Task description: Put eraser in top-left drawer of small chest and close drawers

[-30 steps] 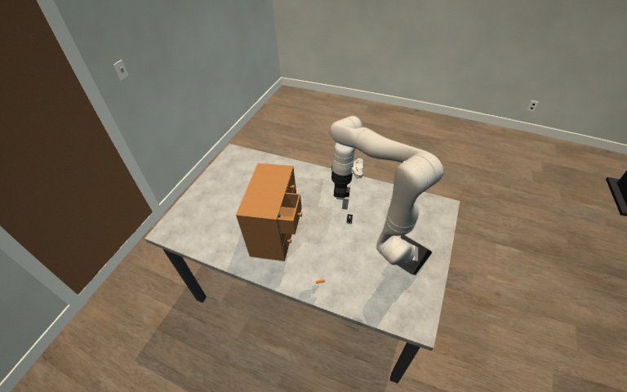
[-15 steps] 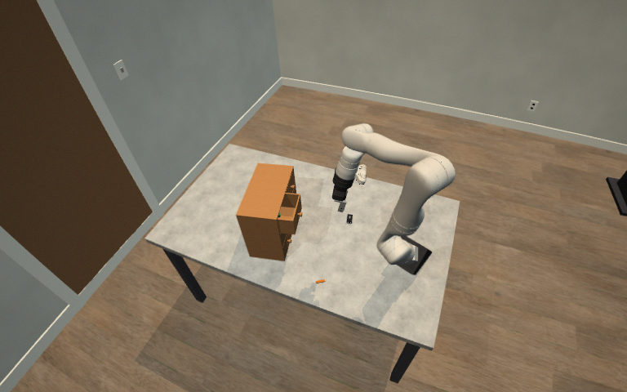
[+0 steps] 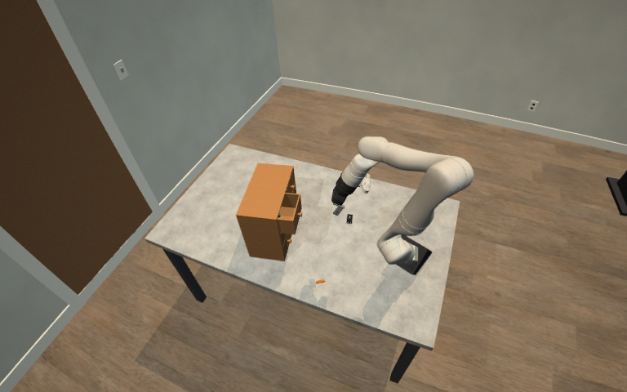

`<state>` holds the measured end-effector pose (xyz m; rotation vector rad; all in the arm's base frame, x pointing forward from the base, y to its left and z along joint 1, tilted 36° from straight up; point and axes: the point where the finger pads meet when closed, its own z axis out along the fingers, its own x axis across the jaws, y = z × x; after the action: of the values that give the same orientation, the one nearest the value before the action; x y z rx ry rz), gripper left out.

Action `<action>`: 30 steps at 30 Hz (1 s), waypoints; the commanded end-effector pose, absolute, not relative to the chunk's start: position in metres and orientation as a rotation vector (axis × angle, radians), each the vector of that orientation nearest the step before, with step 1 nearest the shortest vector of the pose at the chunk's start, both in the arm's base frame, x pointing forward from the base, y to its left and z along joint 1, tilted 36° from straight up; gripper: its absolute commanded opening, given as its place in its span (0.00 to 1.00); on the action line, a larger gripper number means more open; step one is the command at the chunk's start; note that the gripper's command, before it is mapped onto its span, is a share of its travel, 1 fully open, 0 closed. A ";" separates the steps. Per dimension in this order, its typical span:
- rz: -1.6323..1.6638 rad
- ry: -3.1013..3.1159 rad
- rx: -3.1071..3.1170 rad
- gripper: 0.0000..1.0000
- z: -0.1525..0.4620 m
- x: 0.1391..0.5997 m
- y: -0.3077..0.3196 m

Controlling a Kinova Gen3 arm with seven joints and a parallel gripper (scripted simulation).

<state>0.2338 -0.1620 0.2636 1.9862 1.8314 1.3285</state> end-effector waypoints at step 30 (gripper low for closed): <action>1.537 1.443 1.785 1.00 0.240 0.271 -0.144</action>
<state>0.2685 -0.1448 0.2394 1.7997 1.4680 1.5160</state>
